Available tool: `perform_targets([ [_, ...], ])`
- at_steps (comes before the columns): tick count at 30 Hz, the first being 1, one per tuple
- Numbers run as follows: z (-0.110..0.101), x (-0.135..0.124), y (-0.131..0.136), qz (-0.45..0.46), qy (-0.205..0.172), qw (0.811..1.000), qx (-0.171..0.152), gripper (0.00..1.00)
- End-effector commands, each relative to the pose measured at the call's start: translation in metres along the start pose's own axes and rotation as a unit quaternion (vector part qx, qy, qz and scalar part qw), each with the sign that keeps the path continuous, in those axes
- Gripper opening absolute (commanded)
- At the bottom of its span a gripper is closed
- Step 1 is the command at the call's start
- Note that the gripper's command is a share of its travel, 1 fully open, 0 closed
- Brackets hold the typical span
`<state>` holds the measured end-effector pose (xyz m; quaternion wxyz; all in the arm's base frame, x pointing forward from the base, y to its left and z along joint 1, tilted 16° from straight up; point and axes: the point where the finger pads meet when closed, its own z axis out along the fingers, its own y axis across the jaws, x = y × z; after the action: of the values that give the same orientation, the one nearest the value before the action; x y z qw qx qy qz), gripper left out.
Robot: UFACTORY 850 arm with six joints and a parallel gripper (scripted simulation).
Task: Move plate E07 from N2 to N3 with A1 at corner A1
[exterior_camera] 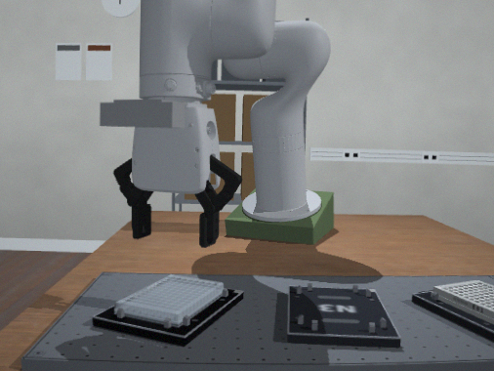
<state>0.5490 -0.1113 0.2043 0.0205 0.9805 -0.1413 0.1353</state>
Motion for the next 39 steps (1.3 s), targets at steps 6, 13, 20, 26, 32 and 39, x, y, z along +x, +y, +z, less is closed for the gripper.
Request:
perform_targets([
  [6, 0.016, 0.001, 0.0, 0.0, 0.001, 1.0, 0.0, 1.0],
  [13, 0.024, 0.001, 0.0, 0.0, 0.001, 1.0, 0.0, 1.0],
  [20, 0.036, 0.001, 0.0, 0.0, 0.001, 1.0, 0.0, 1.0],
  [26, 0.043, 0.001, 0.0, 0.0, 0.001, 1.0, 0.0, 1.0],
  [32, 0.049, 0.001, 0.0, 0.0, 0.001, 1.0, 0.0, 1.0],
  [39, 0.049, 0.001, 0.0, 0.0, 0.001, 1.0, 0.0, 1.0],
])
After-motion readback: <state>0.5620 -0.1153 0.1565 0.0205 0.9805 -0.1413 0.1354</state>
